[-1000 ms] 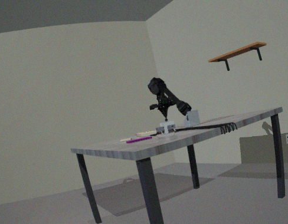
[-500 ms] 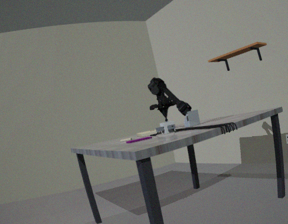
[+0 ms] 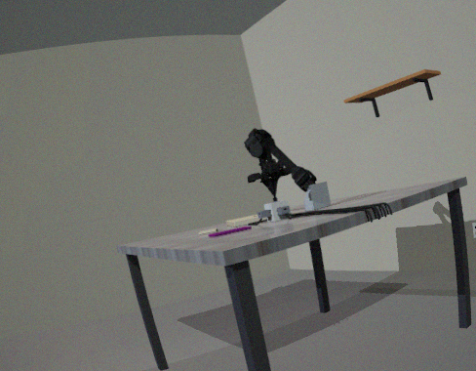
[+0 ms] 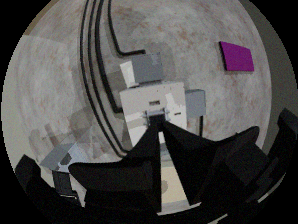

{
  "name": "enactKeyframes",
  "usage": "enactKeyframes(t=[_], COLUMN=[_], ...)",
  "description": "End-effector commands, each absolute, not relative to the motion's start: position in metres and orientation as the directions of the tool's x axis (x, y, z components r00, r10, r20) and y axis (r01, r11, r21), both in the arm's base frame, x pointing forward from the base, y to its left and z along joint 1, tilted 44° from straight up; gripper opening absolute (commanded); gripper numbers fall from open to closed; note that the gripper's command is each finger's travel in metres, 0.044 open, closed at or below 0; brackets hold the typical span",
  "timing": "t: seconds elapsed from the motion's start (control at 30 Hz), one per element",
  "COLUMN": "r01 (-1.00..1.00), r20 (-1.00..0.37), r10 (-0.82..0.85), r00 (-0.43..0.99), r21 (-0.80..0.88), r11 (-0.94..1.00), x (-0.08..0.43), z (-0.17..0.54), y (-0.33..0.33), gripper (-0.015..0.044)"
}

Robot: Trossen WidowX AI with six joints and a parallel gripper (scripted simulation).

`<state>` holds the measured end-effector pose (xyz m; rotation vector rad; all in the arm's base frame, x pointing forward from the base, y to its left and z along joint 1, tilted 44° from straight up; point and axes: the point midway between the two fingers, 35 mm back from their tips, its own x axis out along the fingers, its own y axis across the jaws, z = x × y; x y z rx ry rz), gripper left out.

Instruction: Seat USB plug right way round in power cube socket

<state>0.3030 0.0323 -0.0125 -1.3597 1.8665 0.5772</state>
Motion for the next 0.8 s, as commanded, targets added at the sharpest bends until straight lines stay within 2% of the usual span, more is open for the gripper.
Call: enactKeyframes(t=[0.0,0.77], r01=[-0.941,-0.941], r20=[-0.779,-0.779], r10=[-0.607,-0.607], r00=[-0.158,-0.158], r21=[-0.067,-0.068], r11=[0.331,0.331], x=[0.3034,0.3029], z=[-0.0128,-0.0148], y=[0.0318,0.03], gripper=[0.0,0.0])
